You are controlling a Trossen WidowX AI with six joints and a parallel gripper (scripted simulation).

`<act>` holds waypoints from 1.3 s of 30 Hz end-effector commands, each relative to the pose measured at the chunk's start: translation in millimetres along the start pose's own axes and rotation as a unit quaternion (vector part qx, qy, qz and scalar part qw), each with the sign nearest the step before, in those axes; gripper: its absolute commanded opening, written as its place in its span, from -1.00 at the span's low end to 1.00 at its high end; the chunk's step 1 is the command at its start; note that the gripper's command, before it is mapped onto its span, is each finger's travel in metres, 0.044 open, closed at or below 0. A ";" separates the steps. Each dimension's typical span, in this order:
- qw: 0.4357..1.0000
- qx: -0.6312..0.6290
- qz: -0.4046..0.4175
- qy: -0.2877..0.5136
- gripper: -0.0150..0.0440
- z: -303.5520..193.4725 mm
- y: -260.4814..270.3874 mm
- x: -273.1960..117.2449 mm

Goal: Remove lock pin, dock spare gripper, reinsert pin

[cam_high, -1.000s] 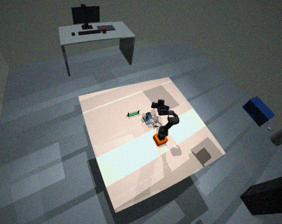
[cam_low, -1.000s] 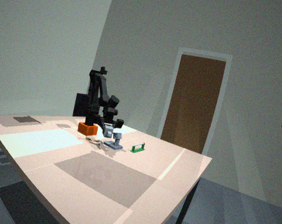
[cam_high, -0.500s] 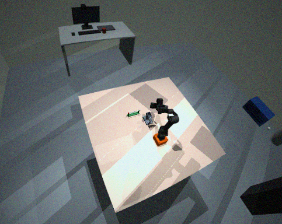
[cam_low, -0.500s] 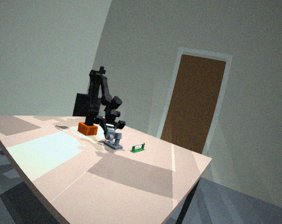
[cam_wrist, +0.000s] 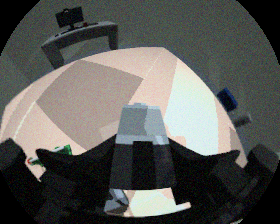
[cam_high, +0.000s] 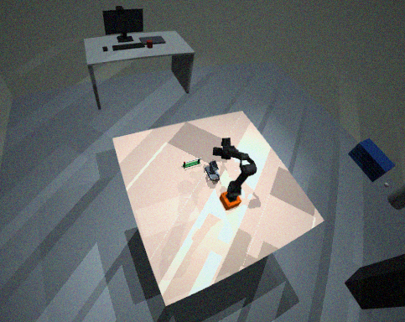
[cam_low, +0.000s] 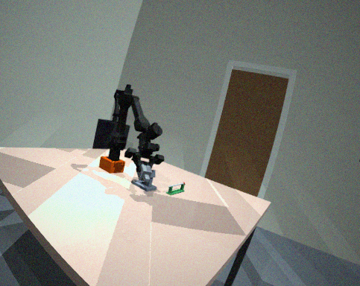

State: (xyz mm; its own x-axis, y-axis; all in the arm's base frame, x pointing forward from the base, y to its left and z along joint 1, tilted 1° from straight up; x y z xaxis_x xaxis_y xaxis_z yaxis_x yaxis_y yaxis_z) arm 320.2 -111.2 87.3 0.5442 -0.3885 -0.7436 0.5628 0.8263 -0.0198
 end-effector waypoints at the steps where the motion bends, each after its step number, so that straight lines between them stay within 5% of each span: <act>1: 1.000 -0.011 0.007 0.011 -0.49 5.7 6.9 -3.2; 39: 0.964 -0.117 0.033 0.238 -0.49 -10.4 45.3 -49.5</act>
State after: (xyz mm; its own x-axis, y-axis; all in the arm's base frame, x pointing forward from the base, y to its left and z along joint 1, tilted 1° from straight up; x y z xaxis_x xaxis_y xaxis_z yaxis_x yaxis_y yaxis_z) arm 311.3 -54.3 110.1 0.2074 -0.1595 -0.9652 0.3692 0.9264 -0.0737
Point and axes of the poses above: the point midway between the two fingers, 35 mm back from their tips, its own x axis out along the fingers, its own y axis across the jaws, z = x × y, the point moved 1 cm from there along -x, back along the fingers, and after that the axes turned 4 degrees about x, right-handed, at the moved point
